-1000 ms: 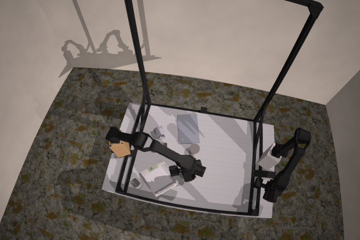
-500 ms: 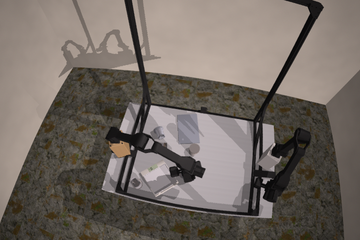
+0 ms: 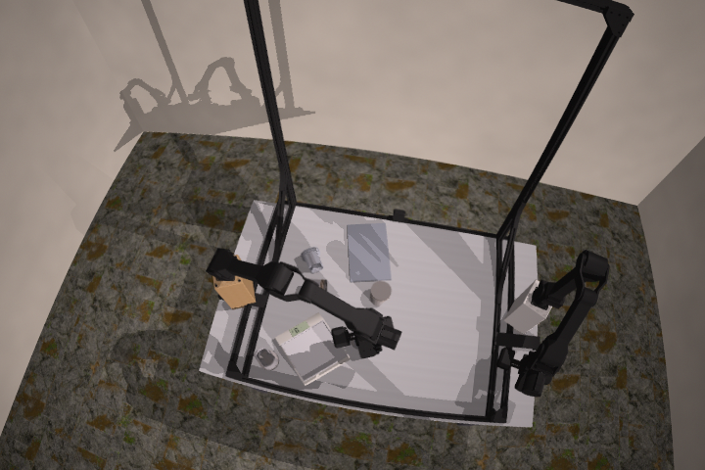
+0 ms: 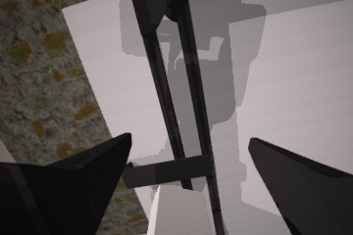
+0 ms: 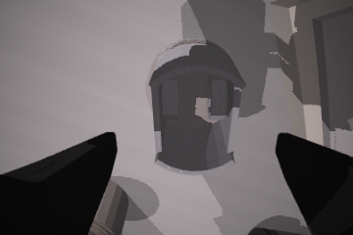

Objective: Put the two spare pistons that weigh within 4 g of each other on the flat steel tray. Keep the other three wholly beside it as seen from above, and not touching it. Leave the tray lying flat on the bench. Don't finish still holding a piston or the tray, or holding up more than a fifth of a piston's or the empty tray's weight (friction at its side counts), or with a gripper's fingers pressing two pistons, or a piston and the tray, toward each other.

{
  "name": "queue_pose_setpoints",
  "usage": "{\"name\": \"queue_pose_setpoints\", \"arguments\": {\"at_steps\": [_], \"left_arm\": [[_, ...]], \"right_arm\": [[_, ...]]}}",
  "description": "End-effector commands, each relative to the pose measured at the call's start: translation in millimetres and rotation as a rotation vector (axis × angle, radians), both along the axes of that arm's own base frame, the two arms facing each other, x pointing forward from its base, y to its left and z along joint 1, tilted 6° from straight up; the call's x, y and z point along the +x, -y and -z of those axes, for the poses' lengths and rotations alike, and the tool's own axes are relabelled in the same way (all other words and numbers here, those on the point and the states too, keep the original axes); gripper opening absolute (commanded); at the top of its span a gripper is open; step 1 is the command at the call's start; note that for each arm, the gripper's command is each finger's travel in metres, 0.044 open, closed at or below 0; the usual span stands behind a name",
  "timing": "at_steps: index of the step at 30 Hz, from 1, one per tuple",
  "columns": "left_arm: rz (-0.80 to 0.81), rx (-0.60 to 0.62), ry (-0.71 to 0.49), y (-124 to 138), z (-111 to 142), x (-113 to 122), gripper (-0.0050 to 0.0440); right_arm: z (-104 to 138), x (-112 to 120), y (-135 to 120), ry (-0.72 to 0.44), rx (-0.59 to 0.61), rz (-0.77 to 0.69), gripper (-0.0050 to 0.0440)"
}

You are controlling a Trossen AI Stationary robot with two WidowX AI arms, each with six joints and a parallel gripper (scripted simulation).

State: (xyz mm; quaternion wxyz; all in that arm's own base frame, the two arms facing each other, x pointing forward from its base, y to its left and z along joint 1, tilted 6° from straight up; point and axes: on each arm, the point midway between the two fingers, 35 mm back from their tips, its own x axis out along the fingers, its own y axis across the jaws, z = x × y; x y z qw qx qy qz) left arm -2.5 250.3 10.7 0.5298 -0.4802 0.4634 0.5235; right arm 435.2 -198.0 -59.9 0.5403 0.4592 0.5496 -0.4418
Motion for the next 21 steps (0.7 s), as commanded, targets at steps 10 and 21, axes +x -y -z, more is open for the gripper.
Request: {"name": "queue_pose_setpoints", "arguments": {"at_steps": [10,21], "left_arm": [[0.001,0.0,0.001,0.0,-0.1,0.2,0.044],[0.001,0.0,0.001,0.0,-0.1,0.2,0.044]], "right_arm": [[27.3,-2.6,-2.0,-0.014,0.007,-0.005,0.0378],[42.3,-2.6,-2.4,-0.014,0.007,-0.005,0.0378]]}}
